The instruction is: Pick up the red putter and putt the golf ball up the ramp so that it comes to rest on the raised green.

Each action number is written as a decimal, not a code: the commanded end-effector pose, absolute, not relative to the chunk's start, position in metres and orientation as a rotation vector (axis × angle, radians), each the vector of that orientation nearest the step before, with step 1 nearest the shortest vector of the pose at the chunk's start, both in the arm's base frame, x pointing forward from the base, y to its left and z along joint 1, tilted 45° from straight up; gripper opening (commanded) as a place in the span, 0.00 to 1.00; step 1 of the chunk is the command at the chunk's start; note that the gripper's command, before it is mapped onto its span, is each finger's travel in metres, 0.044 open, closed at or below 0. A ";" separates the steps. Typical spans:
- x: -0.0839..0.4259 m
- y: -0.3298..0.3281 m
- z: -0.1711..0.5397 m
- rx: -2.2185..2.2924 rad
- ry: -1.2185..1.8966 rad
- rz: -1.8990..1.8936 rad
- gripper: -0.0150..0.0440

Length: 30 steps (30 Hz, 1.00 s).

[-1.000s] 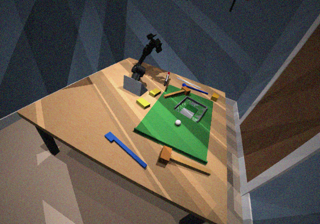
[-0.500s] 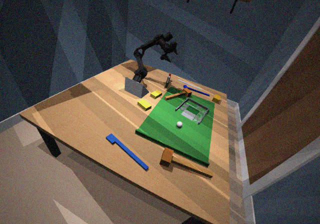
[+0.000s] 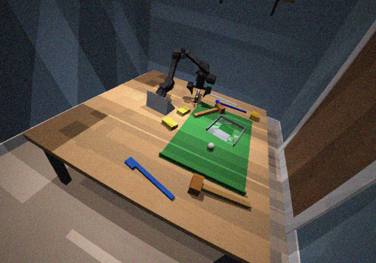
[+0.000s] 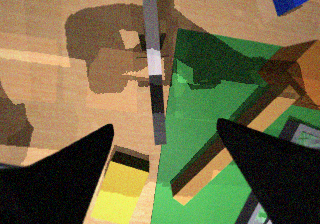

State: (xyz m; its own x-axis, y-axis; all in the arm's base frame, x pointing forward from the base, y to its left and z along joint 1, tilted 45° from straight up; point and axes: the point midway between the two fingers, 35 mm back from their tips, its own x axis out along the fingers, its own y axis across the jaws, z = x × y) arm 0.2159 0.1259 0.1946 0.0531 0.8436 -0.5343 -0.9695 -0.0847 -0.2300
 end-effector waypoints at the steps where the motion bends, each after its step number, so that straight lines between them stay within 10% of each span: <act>1: 0.212 0.134 0.190 -0.623 0.211 1.585 1.00; 30: 0.217 0.168 0.154 -0.622 0.208 1.585 1.00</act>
